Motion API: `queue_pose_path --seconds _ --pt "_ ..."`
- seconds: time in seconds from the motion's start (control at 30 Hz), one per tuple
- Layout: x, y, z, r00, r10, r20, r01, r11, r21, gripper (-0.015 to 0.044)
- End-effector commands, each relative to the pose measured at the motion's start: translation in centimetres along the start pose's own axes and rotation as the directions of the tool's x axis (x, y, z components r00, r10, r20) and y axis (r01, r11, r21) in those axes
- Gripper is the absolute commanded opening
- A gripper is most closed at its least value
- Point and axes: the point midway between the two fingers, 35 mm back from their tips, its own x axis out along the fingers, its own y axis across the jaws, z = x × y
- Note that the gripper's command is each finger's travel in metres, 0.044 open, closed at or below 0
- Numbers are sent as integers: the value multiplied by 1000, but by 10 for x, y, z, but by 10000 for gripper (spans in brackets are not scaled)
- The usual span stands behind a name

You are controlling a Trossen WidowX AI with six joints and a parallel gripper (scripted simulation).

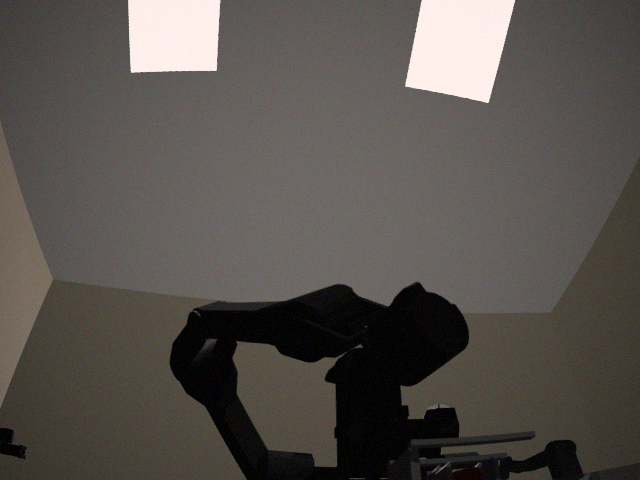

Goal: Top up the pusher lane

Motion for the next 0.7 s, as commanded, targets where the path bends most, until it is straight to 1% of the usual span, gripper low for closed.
queue_pose_path --seconds 0.0,0.67 --pt "-3 -2 8 1000 -2 24 2 1000 15 0" --pt "-3 -2 10 1000 -2 24 2 1000 15 0"
